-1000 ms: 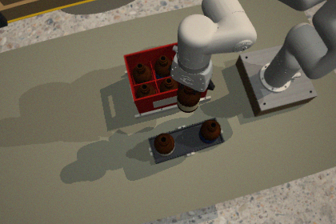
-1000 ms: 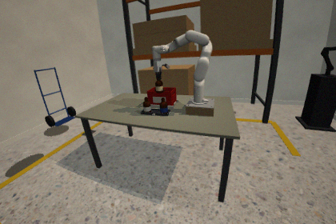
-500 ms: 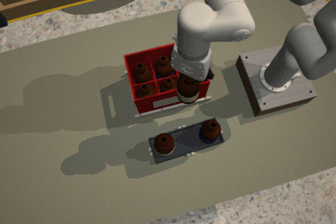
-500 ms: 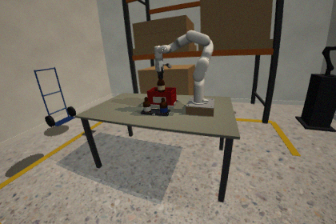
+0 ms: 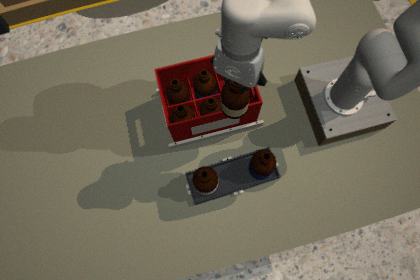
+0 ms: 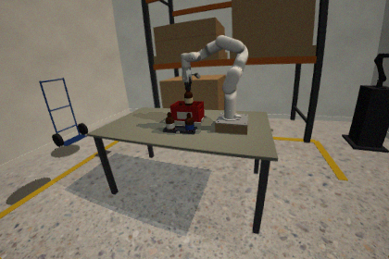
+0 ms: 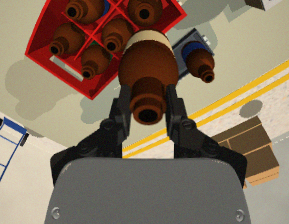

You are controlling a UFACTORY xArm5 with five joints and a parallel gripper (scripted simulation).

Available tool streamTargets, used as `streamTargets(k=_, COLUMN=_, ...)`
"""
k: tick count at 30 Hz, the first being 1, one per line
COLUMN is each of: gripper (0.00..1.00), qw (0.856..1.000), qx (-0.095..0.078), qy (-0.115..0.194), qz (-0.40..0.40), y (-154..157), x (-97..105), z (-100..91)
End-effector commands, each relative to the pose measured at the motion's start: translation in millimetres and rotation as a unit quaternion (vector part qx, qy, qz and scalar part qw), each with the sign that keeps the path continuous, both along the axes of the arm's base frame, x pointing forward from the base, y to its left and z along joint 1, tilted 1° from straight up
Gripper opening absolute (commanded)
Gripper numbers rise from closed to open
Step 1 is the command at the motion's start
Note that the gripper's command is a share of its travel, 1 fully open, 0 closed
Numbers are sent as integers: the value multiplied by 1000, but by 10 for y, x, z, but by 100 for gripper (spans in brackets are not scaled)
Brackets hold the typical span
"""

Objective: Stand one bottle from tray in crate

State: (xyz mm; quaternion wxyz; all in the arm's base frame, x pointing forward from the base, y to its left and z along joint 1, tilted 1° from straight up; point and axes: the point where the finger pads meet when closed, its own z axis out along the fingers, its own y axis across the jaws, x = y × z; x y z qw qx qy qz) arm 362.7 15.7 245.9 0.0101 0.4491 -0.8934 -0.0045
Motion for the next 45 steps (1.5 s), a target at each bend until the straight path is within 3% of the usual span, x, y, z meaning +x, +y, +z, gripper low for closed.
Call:
streamTargets(k=1, gripper=0, qw=1000, qx=0, qy=-2, qz=0, y=-84, x=-4, z=15)
streamTargets(k=45, gripper=0, qw=1000, qx=2, qy=-2, qz=0, y=-894, x=-133, z=17)
